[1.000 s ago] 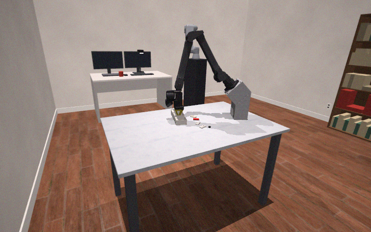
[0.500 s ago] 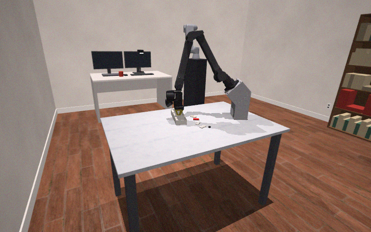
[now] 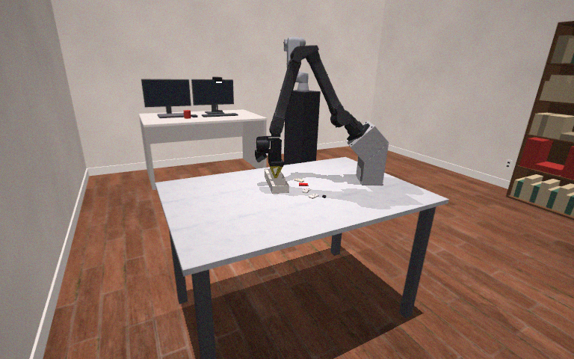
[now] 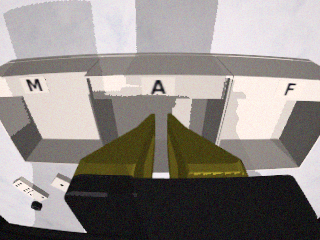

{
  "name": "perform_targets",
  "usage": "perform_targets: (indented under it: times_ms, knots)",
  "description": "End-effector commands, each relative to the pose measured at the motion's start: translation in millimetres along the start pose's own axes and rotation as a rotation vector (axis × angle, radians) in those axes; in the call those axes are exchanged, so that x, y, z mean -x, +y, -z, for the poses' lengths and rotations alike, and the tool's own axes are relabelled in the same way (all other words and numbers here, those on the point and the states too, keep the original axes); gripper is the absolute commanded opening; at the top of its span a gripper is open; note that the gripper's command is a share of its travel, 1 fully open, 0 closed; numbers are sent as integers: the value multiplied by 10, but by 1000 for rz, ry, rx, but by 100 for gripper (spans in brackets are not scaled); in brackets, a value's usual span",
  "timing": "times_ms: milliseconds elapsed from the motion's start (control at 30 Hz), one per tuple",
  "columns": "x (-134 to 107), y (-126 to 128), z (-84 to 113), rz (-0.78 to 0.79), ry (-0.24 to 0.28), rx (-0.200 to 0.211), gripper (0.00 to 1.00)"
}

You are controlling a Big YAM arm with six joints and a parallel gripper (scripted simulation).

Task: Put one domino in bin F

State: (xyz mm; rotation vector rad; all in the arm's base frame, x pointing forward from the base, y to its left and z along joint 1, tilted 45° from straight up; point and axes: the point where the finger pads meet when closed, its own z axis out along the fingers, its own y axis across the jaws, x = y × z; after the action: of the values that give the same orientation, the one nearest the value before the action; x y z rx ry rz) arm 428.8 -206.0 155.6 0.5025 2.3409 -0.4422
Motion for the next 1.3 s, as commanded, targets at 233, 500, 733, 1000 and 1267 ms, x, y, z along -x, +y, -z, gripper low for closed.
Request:
perform_targets:
  times_ms: [233, 500, 733, 1000, 1267]
  knots:
    - [48, 46, 244, -5, -20, 8, 9]
    - [21, 52, 193, -4, -19, 8, 9]
    - [18, 49, 398, -5, -20, 7, 9]
    - [29, 19, 501, -10, -14, 3, 9]
    - [-27, 42, 426, -6, -8, 4, 9]
